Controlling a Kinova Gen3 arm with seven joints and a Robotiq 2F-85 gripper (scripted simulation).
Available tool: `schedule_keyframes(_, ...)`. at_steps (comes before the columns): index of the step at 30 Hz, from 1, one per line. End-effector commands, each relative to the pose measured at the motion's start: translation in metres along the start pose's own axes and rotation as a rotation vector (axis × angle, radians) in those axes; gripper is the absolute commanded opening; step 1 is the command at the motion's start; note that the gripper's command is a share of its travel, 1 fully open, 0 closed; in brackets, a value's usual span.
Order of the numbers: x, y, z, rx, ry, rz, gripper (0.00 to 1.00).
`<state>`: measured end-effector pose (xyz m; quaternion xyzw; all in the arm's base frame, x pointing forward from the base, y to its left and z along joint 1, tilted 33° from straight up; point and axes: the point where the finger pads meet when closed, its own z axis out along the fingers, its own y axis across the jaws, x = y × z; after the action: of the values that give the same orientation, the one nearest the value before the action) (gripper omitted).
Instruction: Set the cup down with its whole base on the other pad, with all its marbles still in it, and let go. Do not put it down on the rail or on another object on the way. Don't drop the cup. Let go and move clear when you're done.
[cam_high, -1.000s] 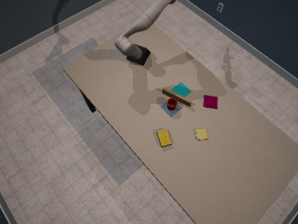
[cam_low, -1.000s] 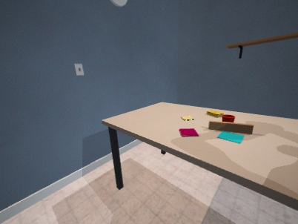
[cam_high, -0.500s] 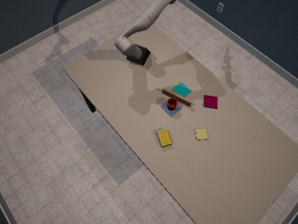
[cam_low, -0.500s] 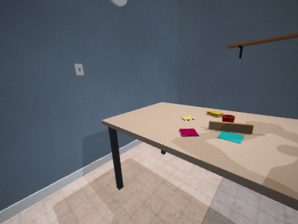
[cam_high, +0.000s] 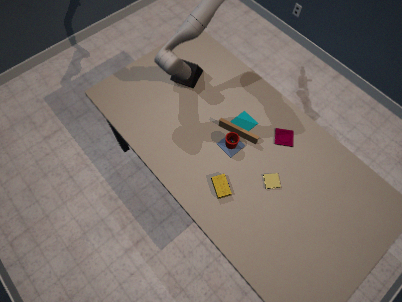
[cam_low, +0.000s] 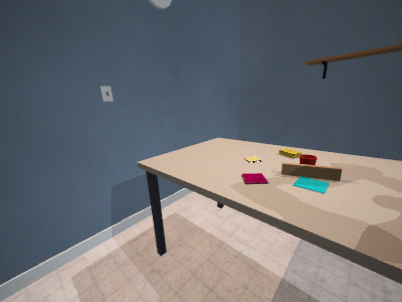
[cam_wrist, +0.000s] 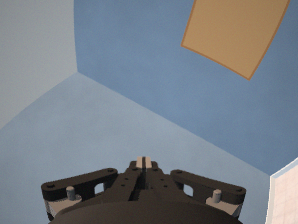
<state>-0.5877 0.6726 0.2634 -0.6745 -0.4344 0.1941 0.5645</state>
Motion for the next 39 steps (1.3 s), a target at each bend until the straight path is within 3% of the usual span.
schedule_keyframes(1, -0.032, -0.053, -0.009, 0.052, -0.04, -0.013, 0.0)
schedule_keyframes(6, -0.09, -0.13, -0.037, 0.163, -0.157, -0.007, 0.0)
schedule_keyframes(11, -0.159, -0.206, -0.084, 0.304, -0.336, -0.006, 0.0)
schedule_keyframes(13, -0.184, -0.236, -0.102, 0.304, -0.336, -0.006, 0.0)
schedule_keyframes(15, -0.184, -0.236, -0.102, 0.304, -0.336, -0.006, 0.0)
schedule_keyframes(16, -0.209, -0.265, -0.124, 0.335, -0.38, -0.007, 0.0)
schedule_keyframes(17, -0.218, -0.271, -0.133, 0.366, -0.427, -0.01, 0.0)
schedule_keyframes(19, -0.241, -0.296, -0.152, 0.366, -0.427, -0.01, 0.0)
schedule_keyframes(20, -0.251, -0.305, -0.164, 0.398, -0.476, -0.013, 0.0)
schedule_keyframes(22, -0.273, -0.328, -0.184, 0.398, -0.476, -0.013, 0.0)
schedule_keyframes(23, -0.282, -0.335, -0.197, 0.43, -0.528, -0.017, 0.0)
schedule_keyframes(25, -0.304, -0.357, -0.218, 0.43, -0.528, -0.017, 0.0)
schedule_keyframes(26, -0.313, -0.363, -0.232, 0.462, -0.583, -0.022, 0.0)
schedule_keyframes(27, -0.324, -0.373, -0.243, 0.462, -0.583, -0.022, 0.0)
schedule_keyframes(28, -0.334, -0.38, -0.259, 0.494, -0.64, -0.029, 0.0)
schedule_keyframes(30, -0.357, -0.4, -0.285, 0.494, -0.64, -0.029, 0.0)
schedule_keyframes(32, -0.357, -0.4, -0.285, 0.494, -0.64, -0.029, 0.0)
schedule_keyframes(33, -0.38, -0.417, -0.319, 0.527, -0.7, -0.037, 0.0)
schedule_keyframes(34, -0.388, -0.423, -0.328, 0.527, -0.7, -0.037, 0.0)
schedule_keyframes(35, -0.395, -0.427, -0.344, 0.559, -0.762, -0.047, 0.0)
schedule_keyframes(37, -0.417, -0.443, -0.374, 0.559, -0.762, -0.047, 0.0)
schedule_keyframes(38, -0.423, -0.445, -0.391, 0.591, -0.826, -0.058, 0.0)
schedule_keyframes(39, -0.433, -0.452, -0.406, 0.591, -0.826, -0.058, 0.0)
